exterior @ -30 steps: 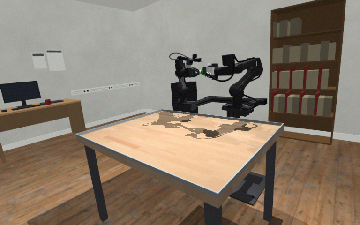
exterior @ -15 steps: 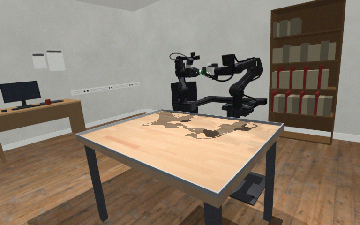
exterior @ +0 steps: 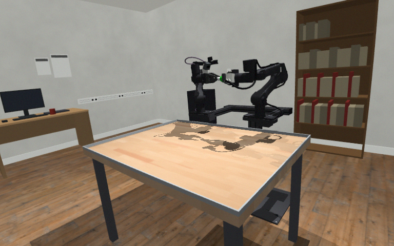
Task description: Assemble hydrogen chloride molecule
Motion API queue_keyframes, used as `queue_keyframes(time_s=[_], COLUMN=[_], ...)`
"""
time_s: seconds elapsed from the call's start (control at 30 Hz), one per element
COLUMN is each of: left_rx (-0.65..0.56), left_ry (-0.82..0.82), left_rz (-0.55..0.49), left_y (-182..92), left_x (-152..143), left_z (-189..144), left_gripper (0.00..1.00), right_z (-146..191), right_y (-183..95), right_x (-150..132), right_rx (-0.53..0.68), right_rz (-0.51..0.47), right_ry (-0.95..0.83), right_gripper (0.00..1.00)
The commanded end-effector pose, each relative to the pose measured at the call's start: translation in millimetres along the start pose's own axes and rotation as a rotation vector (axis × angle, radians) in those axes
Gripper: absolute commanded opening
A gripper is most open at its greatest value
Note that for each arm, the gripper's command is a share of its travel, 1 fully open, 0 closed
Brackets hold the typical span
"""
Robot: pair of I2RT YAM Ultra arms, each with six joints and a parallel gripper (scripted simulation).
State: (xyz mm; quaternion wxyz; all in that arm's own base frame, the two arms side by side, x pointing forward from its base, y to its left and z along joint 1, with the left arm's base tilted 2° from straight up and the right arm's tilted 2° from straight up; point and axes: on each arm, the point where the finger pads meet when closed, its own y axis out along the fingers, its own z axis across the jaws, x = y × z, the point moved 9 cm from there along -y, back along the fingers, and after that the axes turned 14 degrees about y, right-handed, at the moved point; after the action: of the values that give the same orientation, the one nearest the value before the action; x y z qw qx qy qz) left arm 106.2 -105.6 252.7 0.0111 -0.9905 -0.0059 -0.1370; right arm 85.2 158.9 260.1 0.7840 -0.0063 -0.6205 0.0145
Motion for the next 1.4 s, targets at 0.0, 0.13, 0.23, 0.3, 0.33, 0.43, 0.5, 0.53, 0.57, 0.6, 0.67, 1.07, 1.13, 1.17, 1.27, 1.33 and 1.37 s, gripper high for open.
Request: queue_keyframes(time_s=[0.0,0.13,0.23,0.3,0.33,0.43,0.5,0.53,0.57,0.6,0.67,1.07,1.13,1.17,1.27,1.33,1.37], left_rx=[-0.011,-0.011,-0.011,-0.011,-0.011,-0.011,-0.011,-0.011,-0.011,-0.011,-0.011,-0.011,-0.011,-0.011,-0.011,-0.011,-0.011], left_ry=[0.069,0.069,0.069,0.069,0.069,0.069,0.069,0.069,0.069,0.069,0.069,0.069,0.069,0.069,0.069,0.069,0.069], left_rz=[-0.002,-0.002,-0.002,-0.002,-0.002,-0.002,-0.002,-0.002,-0.002,-0.002,-0.002,-0.002,-0.002,-0.002,-0.002,-0.002,-0.002], left_y=[0,0,0,0,0,0,0,0,0,0,0,0,0,0,0,0,0], left_x=[3,3,3,3,3,3,3,3,3,3,3,3,3,3,3,3,3], left_z=[-13,-13,-13,-13,-13,-13,-13,-13,-13,-13,-13,-13,-13,-13,-13,-13,-13], left_gripper=[0.0,0.0,0.0,0.0,0.0,0.0,0.0,0.0,0.0,0.0,0.0,0.0,0.0,0.0,0.0,0.0,0.0], right_z=[5,4,12,14,15,16,16,16,14,10,10,17,13,13,13,10,7], right_y=[-3,-1,-13,-21,-24,-32,-37,-40,-41,-40,-40,-36,-35,-35,-36,-36,-36], right_x=[16,14,17,24,28,36,41,43,43,46,46,46,44,43,42,37,35], right_rx=[0.01,0.016,0.054,0.068,0.071,0.063,0.068,0.07,0.06,0.023,0.023,0.031,0.03,0.024,0.021,0.014,0.008], right_rz=[-0.028,-0.024,0.011,0.015,0.015,0.01,0.013,0.014,0.013,0.002,0.002,-0.01,-0.006,-0.008,-0.009,-0.006,-0.003], right_ry=[-0.046,-0.038,-0.007,-0.004,-0.004,-0.009,0.0,0.005,0.008,-0.006,-0.006,-0.044,-0.034,-0.034,-0.037,-0.024,-0.013], right_gripper=[0.36,0.36,0.36,0.36,0.36,0.36,0.36,0.36,0.36,0.36,0.36,0.36,0.36,0.36,0.36,0.36,0.36])
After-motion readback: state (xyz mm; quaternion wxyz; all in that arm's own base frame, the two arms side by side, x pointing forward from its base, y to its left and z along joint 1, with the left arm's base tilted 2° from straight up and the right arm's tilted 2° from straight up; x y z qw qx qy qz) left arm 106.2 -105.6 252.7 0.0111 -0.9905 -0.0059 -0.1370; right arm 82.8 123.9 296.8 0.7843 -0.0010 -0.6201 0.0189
